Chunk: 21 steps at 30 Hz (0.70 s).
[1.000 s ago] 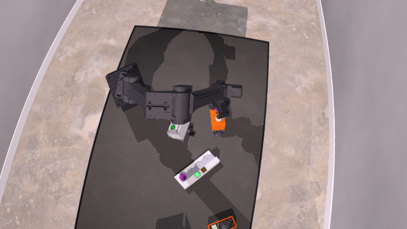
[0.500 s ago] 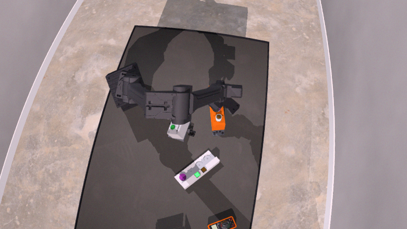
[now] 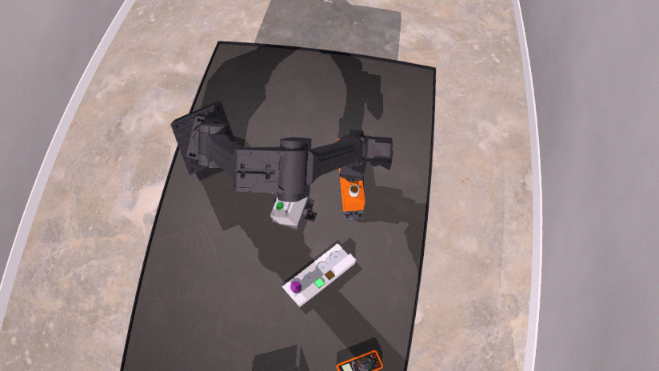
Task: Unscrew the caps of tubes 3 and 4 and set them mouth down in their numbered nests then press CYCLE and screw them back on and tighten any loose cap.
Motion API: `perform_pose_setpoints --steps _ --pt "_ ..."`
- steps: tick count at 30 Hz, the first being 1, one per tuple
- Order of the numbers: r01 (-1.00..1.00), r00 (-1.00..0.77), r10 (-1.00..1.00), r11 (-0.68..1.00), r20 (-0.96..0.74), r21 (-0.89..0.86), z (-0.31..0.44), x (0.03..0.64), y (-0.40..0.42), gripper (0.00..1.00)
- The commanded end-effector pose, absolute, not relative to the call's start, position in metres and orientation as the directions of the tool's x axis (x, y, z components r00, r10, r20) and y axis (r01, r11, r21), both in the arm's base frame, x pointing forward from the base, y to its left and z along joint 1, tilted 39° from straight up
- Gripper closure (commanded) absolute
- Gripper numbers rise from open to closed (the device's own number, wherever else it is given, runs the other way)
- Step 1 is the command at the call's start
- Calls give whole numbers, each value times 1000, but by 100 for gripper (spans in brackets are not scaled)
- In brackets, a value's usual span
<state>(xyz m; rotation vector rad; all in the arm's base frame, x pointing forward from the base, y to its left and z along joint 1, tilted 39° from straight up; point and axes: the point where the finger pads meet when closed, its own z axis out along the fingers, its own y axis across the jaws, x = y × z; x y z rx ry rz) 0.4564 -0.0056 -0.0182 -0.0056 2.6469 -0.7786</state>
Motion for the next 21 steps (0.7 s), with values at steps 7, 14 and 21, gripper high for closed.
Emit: perform_pose_setpoints --steps 7,14,21 --pt "-380 -849 -525 680 -55 -628 -20 465 1 51" --pt "-584 -726 -679 525 108 -619 -21 463 0 51" --pt "-750 -555 -789 338 263 -569 -23 460 0 51"
